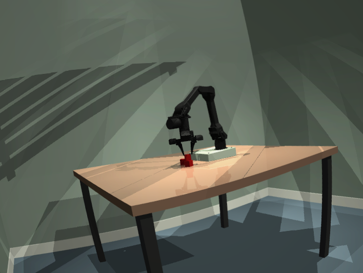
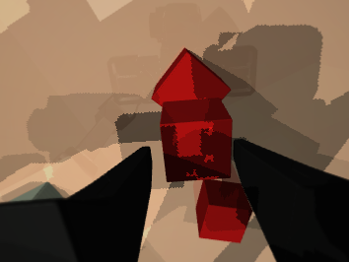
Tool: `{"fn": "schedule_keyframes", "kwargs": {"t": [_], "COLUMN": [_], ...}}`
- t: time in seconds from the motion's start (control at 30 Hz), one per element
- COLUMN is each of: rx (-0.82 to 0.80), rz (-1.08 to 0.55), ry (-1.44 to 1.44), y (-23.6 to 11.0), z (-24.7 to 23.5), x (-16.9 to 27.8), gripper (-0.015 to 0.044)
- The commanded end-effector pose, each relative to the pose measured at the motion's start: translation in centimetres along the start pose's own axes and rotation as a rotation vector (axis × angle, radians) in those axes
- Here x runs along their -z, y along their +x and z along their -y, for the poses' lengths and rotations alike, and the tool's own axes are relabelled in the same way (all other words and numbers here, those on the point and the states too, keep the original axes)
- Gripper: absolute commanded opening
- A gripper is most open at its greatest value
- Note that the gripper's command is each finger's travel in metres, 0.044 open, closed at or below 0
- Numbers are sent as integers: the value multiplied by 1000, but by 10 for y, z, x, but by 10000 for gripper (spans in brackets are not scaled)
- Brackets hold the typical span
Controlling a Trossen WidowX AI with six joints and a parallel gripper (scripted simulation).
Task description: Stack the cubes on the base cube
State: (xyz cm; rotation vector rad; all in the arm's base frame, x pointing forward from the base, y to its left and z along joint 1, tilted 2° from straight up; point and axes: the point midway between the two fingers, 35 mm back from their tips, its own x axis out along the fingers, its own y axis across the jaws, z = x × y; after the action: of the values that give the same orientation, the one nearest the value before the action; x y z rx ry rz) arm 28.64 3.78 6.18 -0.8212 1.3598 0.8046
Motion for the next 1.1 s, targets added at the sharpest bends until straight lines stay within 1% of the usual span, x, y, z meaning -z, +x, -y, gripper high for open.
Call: {"fn": "schedule_keyframes", "kwargs": {"t": [0.0,0.4,0.6,0.63,0.67,0.7,0.97,1.07], "rx": [9,9,9,4,5,6,14,16], "rz": [7,7,7,3,3,2,-2,-3], "ry": [0,0,0,4,15,34,217,250], "y": [-8,-21,-22,-20,-22,-25,-59,-65], "z": [2,2,2,1,3,5,21,22], "x": [-2,-1,-2,1,4,10,70,81], "gripper": [205,205,205,231,257,265,265,265]}}
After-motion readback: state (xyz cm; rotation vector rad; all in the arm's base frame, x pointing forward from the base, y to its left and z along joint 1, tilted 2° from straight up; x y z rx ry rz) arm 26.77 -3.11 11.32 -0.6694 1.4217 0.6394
